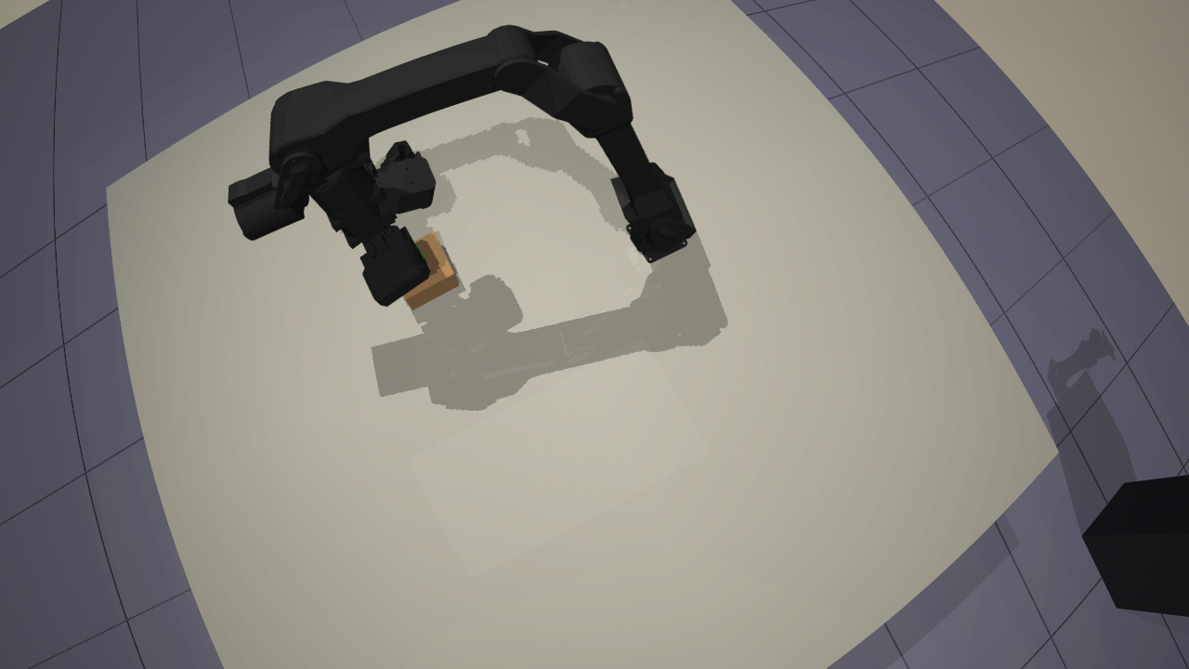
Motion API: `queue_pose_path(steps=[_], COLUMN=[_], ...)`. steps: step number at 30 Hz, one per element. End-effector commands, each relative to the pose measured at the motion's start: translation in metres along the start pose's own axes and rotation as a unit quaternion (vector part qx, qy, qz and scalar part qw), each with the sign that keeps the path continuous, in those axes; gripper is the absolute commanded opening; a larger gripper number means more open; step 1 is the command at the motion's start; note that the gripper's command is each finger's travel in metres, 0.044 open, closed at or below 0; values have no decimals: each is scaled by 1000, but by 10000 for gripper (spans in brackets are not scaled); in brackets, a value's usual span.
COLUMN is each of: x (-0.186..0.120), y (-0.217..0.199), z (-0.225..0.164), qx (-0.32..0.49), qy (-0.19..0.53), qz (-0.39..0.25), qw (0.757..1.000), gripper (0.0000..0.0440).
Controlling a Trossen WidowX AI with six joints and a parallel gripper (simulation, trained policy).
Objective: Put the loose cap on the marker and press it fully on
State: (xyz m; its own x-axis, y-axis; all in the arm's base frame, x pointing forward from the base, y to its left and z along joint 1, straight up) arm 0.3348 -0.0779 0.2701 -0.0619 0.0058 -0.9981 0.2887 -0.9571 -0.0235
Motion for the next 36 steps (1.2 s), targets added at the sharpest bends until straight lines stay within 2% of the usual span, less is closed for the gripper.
queue_pose_path(steps=[1, 15, 36], x=[-2, 7, 51], y=[5, 15, 21], z=[9, 23, 23], qx=[7, 31, 31], qy=[2, -3, -18], qz=[-4, -15, -33], qw=[1000, 999, 999], gripper=[0, 0, 0])
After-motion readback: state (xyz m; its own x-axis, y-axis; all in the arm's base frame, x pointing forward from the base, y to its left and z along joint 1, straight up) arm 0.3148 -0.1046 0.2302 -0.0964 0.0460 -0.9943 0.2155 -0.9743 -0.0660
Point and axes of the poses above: the point midway between the two fingers, 35 mm back from their tips, its own x axis out along the fingers, its own y axis across the jaws, z = x × y, the point moved 9 cm from there along -x, back along the fingers, and after that the axes turned 13 degrees about -x, right-handed, at the moved point
